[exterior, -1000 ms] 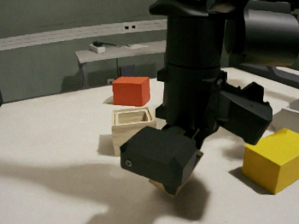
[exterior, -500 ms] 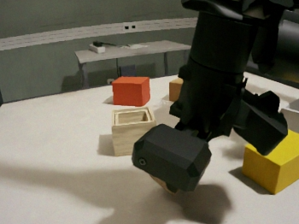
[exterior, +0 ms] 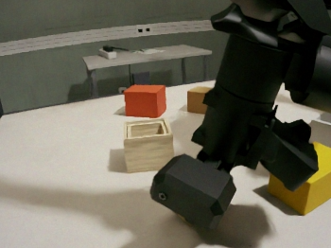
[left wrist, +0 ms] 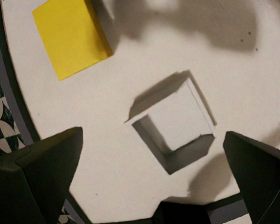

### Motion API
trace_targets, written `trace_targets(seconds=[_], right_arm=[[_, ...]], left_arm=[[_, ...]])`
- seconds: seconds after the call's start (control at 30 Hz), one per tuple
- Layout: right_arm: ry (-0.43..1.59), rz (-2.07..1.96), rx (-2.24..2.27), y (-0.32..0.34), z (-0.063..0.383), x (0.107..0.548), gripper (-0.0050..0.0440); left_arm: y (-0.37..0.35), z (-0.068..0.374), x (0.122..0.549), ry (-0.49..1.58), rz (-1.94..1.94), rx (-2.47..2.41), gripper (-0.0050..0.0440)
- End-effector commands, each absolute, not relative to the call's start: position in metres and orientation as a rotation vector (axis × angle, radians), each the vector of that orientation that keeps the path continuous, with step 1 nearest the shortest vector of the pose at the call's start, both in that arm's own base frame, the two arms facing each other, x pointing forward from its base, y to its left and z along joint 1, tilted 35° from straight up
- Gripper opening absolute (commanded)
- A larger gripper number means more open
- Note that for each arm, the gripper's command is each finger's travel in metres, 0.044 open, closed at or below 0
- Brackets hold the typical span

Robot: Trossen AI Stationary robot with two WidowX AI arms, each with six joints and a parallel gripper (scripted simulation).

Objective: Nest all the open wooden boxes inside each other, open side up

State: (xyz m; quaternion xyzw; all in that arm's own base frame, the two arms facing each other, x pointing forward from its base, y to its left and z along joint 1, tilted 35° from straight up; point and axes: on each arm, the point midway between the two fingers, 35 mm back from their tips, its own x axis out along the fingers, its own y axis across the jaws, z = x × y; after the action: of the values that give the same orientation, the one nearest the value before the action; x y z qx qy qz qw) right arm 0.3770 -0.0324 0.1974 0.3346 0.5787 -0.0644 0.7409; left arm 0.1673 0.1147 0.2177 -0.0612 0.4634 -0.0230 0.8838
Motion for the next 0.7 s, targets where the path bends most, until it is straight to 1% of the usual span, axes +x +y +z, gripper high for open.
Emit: trace_targets(seconds=[0.0, 0.07, 0.43, 0.47, 0.67], right_arm=[[1.236, -0.133, 0.727, -0.0323, 0.2074, 0.3779, 0.0120], [1.236, -0.133, 0.727, -0.0323, 0.2074, 0.3779, 0.0120], [1.236, -0.133, 0.727, -0.0323, 0.2074, 0.3779, 0.0384], [1.236, -0.133, 0.727, -0.0323, 0.2074, 0.3779, 0.0400], [1.236, -0.133, 0.727, -0.0323, 0.2074, 0.3779, 0.0400]], left_arm=[[0.1161, 0.2217, 0.1679, 0.961, -0.046, -0.110, 0.0400], [0.1161, 0.2217, 0.1679, 0.961, -0.046, -0.110, 0.0400], [0.1161, 0.2217, 0.1679, 0.961, -0.046, -0.110, 0.0400], [0.1161, 0.2217, 0.1679, 0.961, -0.046, -0.110, 0.0400], [0.1161, 0.2217, 0.1679, 0.961, -0.046, -0.110, 0.0400]])
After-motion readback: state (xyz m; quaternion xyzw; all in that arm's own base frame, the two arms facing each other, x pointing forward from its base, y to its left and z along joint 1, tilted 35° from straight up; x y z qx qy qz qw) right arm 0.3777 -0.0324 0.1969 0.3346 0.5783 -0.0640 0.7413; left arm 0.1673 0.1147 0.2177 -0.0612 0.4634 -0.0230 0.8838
